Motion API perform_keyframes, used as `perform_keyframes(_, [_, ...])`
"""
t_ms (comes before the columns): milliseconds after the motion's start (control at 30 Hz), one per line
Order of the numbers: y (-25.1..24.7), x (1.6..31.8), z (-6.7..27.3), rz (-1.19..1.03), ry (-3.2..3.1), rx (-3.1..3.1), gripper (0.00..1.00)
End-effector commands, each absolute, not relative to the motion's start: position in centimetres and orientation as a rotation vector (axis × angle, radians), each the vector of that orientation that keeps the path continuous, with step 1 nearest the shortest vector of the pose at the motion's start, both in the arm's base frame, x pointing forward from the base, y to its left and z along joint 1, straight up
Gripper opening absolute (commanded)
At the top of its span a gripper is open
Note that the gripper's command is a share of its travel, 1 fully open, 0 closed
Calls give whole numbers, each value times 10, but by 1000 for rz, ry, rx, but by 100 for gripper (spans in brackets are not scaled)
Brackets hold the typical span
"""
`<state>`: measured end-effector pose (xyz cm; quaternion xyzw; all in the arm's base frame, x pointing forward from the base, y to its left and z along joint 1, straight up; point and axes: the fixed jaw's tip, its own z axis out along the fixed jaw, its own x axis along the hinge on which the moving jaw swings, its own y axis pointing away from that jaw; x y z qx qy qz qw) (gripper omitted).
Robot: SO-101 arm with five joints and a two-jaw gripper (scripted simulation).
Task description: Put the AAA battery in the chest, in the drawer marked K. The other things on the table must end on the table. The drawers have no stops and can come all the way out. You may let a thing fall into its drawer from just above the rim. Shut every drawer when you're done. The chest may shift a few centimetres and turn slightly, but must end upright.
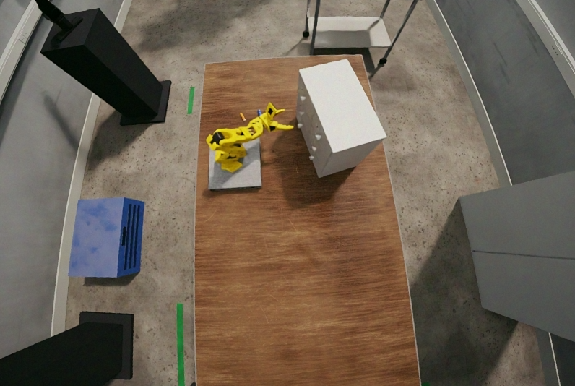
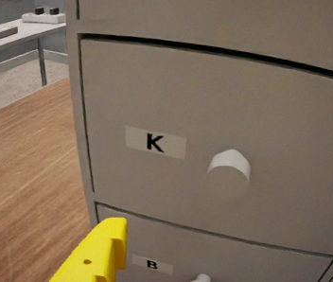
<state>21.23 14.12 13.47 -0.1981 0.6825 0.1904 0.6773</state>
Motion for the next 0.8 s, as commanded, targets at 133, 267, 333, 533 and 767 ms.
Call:
perform_keyframes(133, [144,211,135,444,1529,-446,50])
perform_keyframes(267, [144,211,135,444,1529,-446,50])
perform_keyframes(333, [144,211,135,444,1529,-446,50])
perform_keyframes(533, [144,213,130,431,1588,-464,50])
perform_keyframes(767, [144,213,122,407,1690,-496,50])
